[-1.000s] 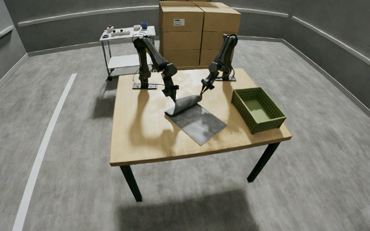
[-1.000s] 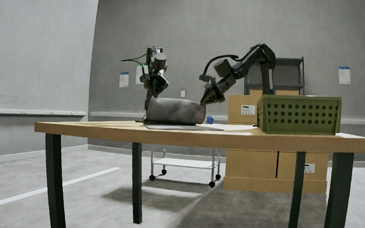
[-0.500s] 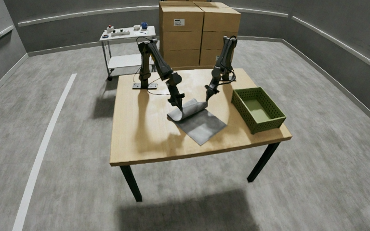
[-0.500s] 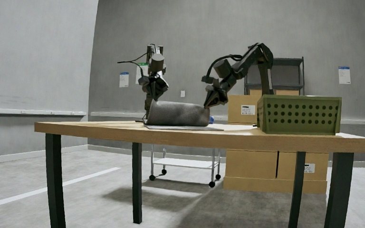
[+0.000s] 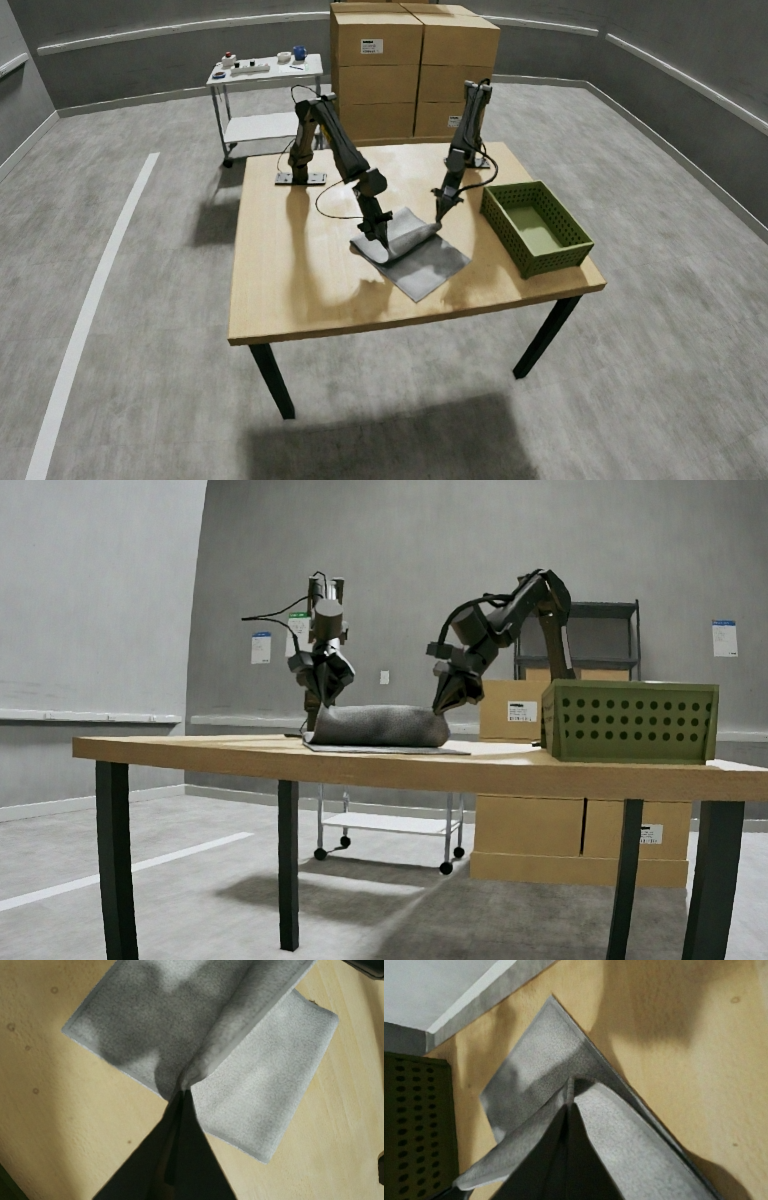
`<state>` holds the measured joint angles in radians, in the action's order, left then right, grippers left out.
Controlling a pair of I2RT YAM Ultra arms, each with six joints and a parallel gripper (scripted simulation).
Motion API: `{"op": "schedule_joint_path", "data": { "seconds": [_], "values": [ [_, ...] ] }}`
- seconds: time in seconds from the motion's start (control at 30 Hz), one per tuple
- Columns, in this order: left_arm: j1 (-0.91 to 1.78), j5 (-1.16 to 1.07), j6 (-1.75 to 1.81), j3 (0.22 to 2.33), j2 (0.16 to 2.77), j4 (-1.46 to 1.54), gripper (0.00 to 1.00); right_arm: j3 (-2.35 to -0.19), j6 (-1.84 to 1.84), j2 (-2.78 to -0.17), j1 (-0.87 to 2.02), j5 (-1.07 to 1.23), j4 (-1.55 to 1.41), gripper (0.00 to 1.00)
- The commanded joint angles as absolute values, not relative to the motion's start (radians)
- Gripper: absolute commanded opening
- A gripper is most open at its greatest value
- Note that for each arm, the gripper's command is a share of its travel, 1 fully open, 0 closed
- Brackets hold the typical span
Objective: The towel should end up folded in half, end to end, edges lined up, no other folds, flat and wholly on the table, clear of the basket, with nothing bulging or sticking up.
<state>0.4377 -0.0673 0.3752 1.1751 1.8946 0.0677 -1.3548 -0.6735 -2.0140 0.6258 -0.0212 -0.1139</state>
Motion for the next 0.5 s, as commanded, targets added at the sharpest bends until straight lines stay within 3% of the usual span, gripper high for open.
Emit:
{"op": "schedule_joint_path", "data": {
  "seconds": [0.0,0.47],
  "values": [
    [0.397,-0.081,0.340,1.255,1.934,0.089,0.00,-1.451,-0.664,-2.079,0.600,-0.038,-0.126,0.00],
    [0.357,-0.073,0.330,1.368,2.027,0.134,0.00,-1.604,-0.663,-2.197,0.594,-0.039,-0.153,0.00]
  ]
}}
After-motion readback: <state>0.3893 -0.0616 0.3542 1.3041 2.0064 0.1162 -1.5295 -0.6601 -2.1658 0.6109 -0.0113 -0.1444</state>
